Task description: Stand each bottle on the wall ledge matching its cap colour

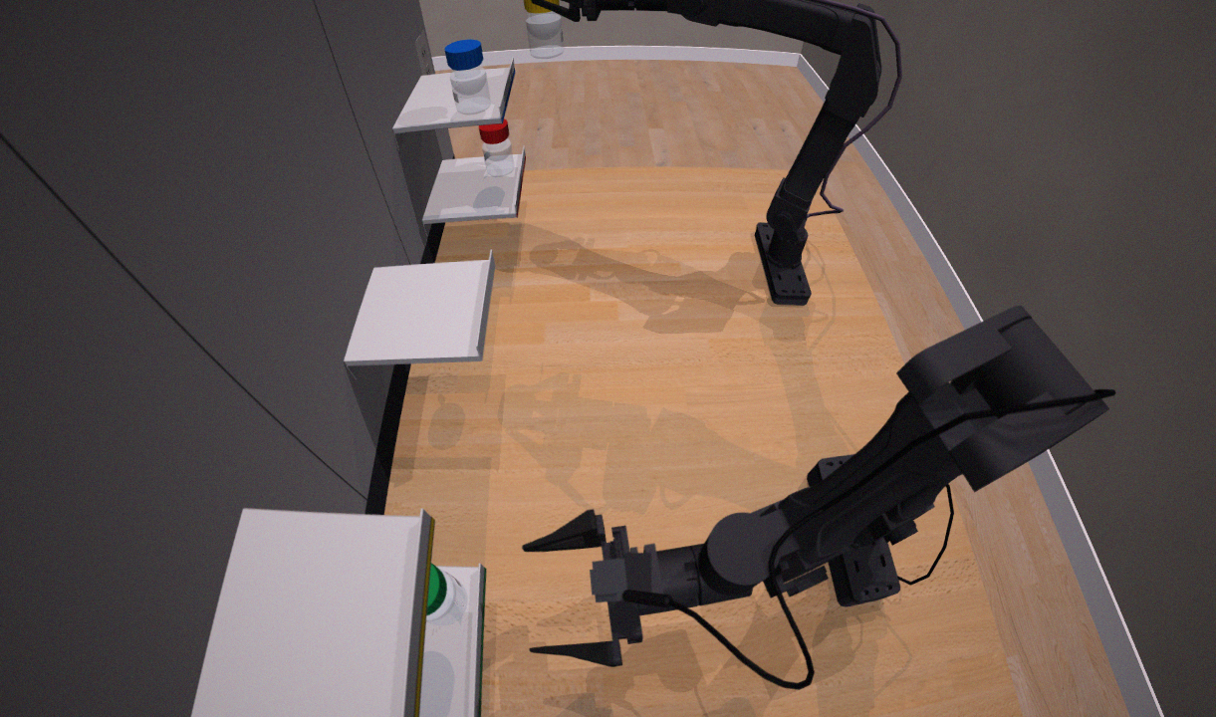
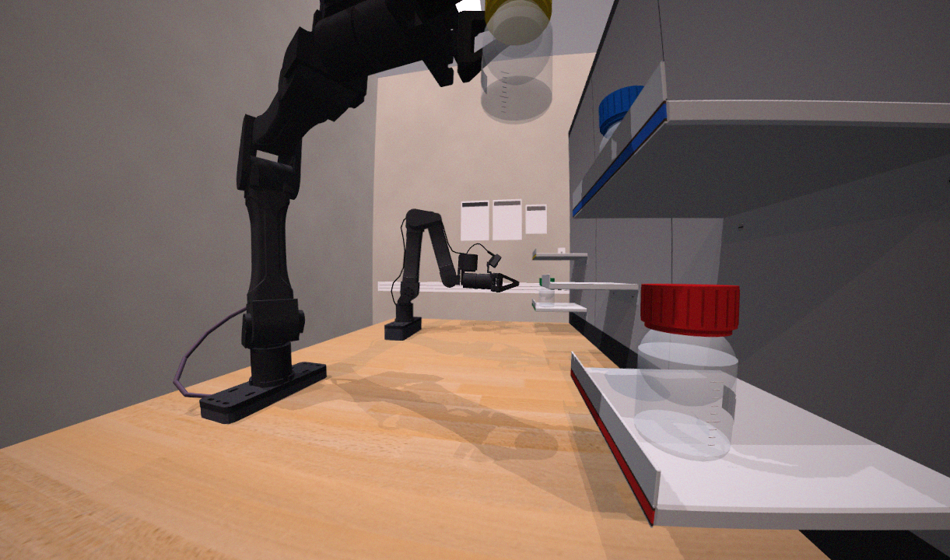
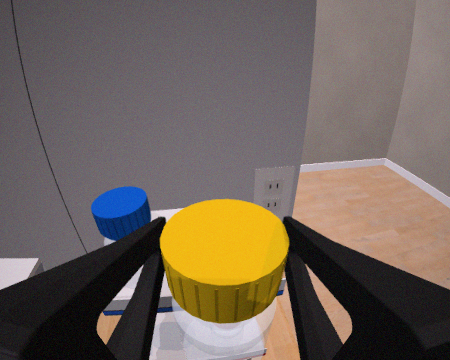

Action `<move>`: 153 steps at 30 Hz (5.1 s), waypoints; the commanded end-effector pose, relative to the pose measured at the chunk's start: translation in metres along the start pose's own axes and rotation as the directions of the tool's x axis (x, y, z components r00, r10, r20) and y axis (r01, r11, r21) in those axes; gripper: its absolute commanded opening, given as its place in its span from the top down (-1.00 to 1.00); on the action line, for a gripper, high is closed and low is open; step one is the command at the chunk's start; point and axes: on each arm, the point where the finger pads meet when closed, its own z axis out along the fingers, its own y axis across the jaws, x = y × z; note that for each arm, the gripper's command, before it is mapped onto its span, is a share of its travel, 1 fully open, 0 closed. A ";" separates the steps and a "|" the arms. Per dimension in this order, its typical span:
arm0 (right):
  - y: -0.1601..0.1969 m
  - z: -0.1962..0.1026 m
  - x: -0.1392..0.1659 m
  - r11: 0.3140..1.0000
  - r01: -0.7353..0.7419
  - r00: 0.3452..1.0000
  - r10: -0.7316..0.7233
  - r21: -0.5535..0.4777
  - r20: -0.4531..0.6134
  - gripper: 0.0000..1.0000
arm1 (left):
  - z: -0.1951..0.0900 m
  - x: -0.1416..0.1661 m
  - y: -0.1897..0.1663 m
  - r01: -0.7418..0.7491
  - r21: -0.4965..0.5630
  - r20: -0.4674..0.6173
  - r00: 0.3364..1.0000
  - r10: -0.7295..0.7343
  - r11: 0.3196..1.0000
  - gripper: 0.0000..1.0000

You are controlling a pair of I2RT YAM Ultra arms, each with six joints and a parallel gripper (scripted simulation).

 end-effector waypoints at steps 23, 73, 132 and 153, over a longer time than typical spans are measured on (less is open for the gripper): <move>0.231 0.019 0.000 0.999 -0.025 0.996 0.022 0.033 0.088 0.01 | -0.044 -0.197 0.060 -0.113 -0.046 -0.134 0.985 0.106 0.993 -1.00; 0.403 -0.033 0.081 0.927 0.017 0.996 0.017 -0.375 0.086 0.01 | -0.058 -0.279 0.080 -0.164 -0.099 -0.070 0.985 0.158 0.982 -1.00; 0.434 0.041 0.066 0.926 0.001 0.994 0.040 -0.378 0.100 0.01 | -0.058 -0.279 0.080 -0.164 -0.099 -0.070 0.985 0.158 0.982 -1.00; 0.434 0.038 0.066 0.926 0.007 0.994 0.033 -0.376 0.101 0.01 | -0.062 -0.271 0.050 -0.130 -0.066 -0.150 0.981 0.119 0.989 -1.00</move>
